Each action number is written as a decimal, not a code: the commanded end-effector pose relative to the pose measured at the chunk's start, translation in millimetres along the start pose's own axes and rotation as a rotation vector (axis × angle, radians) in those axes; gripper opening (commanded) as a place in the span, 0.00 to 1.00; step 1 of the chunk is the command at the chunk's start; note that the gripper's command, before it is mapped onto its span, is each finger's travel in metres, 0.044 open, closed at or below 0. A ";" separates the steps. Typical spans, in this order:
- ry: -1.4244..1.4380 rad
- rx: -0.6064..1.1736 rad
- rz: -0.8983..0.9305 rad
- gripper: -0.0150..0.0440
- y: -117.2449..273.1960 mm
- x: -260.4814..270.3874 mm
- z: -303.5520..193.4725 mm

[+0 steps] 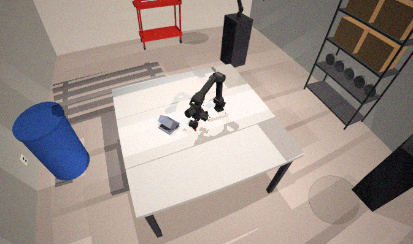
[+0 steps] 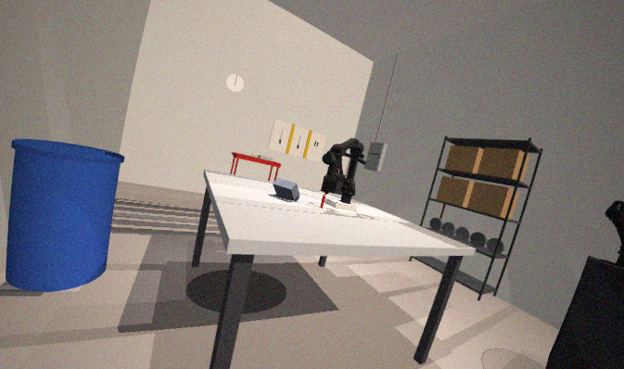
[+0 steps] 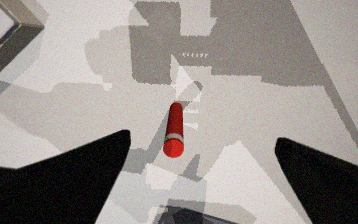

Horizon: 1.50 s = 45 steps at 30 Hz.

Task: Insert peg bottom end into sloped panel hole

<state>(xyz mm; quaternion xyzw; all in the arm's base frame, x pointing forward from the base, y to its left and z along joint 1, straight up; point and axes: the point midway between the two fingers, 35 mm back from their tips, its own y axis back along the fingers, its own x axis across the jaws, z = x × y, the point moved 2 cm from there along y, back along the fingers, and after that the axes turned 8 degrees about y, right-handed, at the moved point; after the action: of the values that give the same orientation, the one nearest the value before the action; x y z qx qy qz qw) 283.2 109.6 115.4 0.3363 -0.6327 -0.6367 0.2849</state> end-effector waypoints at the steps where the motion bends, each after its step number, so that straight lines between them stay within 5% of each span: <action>1: 0.064 0.002 0.009 1.00 7.4 4.4 -4.4; 45: 0.188 -0.019 0.041 1.00 -38.1 17.6 -9.5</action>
<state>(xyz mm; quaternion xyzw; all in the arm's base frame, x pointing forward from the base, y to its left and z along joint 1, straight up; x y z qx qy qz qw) 284.7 92.4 85.5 0.3842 -0.6051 -0.6024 0.3513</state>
